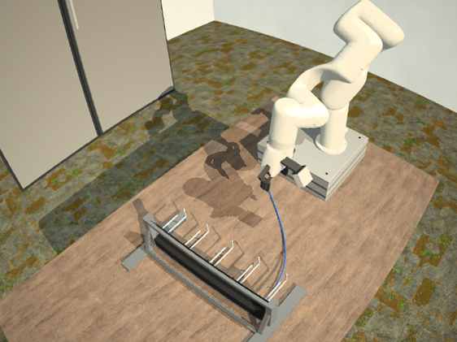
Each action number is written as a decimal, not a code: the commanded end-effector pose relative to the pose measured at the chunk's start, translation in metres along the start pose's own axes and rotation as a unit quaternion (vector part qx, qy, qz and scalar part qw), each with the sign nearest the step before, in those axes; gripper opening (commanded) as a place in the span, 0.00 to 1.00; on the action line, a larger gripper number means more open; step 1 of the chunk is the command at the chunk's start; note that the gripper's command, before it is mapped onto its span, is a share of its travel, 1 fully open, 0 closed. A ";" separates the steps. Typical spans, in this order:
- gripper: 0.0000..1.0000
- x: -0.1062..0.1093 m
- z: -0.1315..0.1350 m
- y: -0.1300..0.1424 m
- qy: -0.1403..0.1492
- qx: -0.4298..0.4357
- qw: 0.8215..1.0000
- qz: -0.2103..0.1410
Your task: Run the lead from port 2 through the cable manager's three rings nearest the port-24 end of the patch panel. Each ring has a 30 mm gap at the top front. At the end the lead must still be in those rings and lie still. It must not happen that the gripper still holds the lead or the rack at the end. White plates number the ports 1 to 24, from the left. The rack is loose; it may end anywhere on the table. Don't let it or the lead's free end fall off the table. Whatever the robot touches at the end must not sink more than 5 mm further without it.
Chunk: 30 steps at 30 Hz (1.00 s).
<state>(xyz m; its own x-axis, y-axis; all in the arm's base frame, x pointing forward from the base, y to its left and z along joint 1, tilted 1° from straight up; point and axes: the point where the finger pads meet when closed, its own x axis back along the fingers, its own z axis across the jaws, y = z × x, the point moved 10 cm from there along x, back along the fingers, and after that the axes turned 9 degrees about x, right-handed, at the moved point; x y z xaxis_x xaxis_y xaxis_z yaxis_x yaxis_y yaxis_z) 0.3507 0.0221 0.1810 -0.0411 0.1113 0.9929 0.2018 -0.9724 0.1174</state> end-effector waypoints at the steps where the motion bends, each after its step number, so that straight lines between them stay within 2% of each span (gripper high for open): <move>1: 1.00 -0.007 -0.013 0.004 -0.011 -0.078 0.997 0.029; 7: 1.00 -0.013 -0.023 0.006 -0.022 -0.136 0.989 0.051; 13: 1.00 -0.013 -0.024 0.006 -0.022 -0.138 0.989 0.052; 14: 0.00 -0.013 -0.024 0.006 -0.022 -0.138 0.989 0.052; 30: 0.00 -0.013 -0.024 0.006 -0.022 -0.138 0.989 0.052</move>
<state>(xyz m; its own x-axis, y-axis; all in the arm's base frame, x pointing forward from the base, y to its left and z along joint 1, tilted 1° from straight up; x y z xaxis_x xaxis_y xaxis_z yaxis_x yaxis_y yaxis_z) 0.3285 0.0097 0.1675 0.0134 0.0112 0.9998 -0.0719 -0.9973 0.0122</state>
